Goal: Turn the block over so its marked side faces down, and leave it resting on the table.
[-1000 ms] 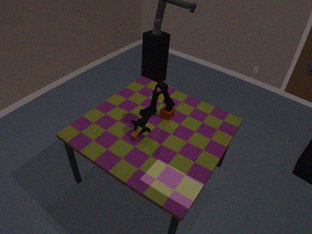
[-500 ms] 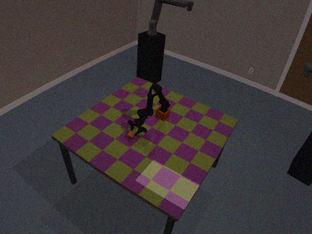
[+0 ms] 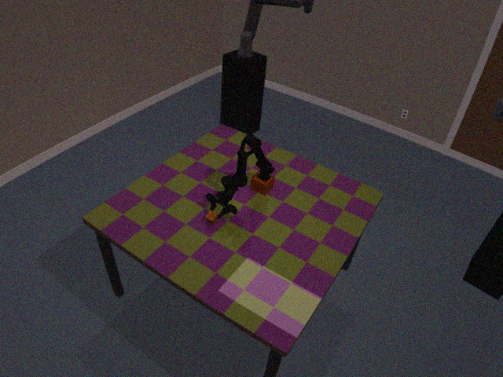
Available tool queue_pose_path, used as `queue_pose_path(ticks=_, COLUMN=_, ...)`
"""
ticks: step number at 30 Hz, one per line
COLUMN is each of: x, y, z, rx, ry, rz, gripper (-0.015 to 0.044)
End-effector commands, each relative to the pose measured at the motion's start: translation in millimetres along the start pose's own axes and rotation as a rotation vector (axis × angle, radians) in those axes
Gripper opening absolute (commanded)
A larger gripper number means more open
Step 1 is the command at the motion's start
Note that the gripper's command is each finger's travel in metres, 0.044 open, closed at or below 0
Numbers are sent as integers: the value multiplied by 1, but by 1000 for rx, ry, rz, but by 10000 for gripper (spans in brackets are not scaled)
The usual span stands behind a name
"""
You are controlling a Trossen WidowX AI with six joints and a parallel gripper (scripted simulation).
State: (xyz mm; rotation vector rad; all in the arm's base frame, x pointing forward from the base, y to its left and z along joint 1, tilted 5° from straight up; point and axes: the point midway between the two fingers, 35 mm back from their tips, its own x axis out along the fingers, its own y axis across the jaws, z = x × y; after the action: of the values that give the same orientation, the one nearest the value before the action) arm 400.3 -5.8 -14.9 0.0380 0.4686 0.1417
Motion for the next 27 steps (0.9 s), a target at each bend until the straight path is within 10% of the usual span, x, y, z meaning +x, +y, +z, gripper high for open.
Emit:
queue_pose_path(ticks=1, x=0, y=0, z=1, rx=3, ry=-6, rz=3, gripper=236)
queue_pose_path(ticks=9, x=0, y=0, z=1, rx=3, ry=-6, rz=3, gripper=440)
queue_pose_path(ticks=27, x=0, y=0, z=1, rx=3, ry=-6, rz=3, gripper=440)
